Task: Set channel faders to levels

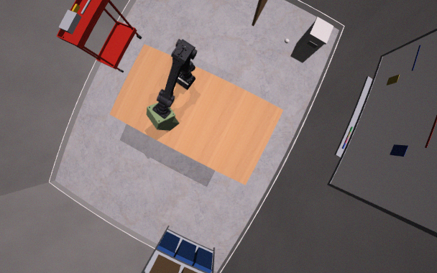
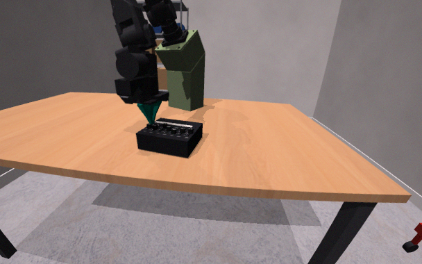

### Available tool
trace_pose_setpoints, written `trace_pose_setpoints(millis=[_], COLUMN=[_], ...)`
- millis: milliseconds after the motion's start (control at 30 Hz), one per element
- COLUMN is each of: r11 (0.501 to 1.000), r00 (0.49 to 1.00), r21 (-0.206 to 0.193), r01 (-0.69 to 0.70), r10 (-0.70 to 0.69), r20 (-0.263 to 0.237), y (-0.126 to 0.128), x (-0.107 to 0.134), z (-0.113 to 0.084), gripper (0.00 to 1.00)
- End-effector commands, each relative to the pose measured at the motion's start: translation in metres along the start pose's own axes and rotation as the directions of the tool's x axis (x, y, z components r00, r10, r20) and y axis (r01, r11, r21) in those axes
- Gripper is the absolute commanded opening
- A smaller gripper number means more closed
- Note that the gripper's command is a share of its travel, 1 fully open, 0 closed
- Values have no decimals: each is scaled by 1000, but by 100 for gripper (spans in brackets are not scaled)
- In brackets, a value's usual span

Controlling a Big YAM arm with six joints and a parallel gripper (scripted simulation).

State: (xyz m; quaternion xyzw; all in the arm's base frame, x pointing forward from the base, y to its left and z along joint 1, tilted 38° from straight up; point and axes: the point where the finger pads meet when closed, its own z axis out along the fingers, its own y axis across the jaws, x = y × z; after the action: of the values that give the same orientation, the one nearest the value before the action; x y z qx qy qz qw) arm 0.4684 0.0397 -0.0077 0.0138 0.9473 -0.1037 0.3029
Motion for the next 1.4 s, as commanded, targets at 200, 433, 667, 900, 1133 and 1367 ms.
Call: trace_pose_setpoints(millis=[200, 433, 667, 900, 1133, 1367], r11=[1000, 1000, 1000, 1000, 1000, 1000], r00=[998, 999, 998, 999, 999, 999], r21=[-1, -1, -4, -10, -10, -6], r01=[-13, -10, -11, -4, -4, -13], r10=[13, 10, 11, 4, 5, 13], r20=[54, 49, 59, 33, 33, 31], y=[-5, -5, -4, 5, 4, 0], x=[-24, -18, -21, -9, -9, -9], z=[-4, -4, -8, -24, -44, -48], gripper=[0, 0, 0, 0, 0, 0])
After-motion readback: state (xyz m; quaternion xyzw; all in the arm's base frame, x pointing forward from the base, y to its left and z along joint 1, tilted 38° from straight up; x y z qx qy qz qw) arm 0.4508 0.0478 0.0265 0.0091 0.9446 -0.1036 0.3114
